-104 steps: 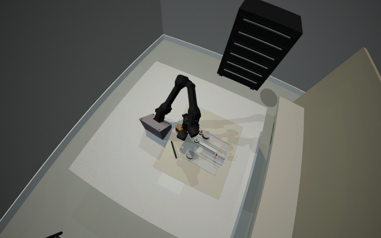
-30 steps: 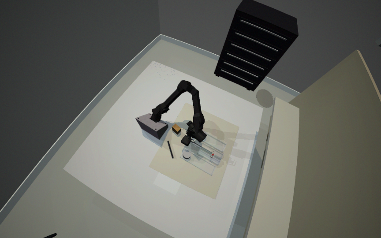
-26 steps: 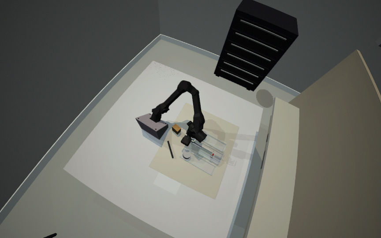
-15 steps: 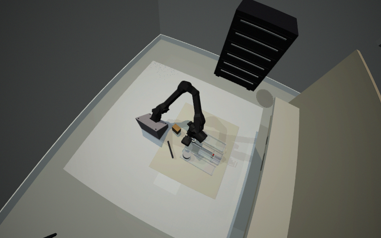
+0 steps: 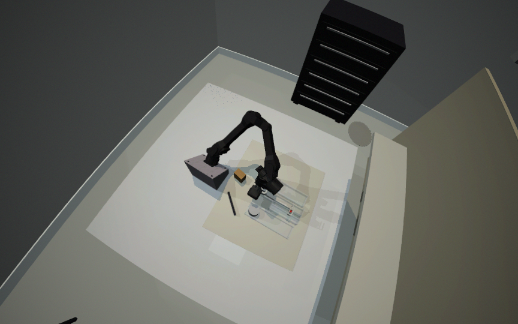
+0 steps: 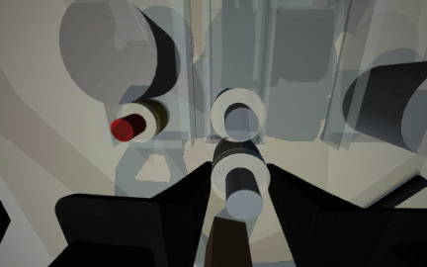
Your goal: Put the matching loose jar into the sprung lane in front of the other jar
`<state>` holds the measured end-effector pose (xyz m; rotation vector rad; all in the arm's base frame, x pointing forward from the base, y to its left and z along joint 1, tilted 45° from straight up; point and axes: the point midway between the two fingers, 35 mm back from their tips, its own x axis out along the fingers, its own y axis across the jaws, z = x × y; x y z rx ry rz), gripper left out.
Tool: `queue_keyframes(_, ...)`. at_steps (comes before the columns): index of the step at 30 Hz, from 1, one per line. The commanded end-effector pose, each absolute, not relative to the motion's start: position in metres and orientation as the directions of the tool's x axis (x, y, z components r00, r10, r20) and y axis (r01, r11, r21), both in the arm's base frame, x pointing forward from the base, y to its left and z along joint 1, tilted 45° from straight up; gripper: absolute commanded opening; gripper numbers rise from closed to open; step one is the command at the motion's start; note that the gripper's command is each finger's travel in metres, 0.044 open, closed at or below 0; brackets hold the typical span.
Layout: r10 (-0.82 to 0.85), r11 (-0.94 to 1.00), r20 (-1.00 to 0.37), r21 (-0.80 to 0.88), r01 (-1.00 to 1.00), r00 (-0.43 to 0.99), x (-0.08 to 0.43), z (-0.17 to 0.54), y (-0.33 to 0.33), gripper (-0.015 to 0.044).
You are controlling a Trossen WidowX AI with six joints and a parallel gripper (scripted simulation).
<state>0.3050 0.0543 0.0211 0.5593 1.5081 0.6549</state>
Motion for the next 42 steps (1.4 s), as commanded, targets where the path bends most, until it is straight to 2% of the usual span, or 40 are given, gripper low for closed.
queue_keyframes(1,0.700,0.712,-0.714,0.700,-0.059,-0.023,0.315,0.025,0.054,0.0000)
queue_keyframes(42,0.700,0.712,-0.714,0.700,-0.060,-0.022,0.331,0.028,0.054,0.0000)
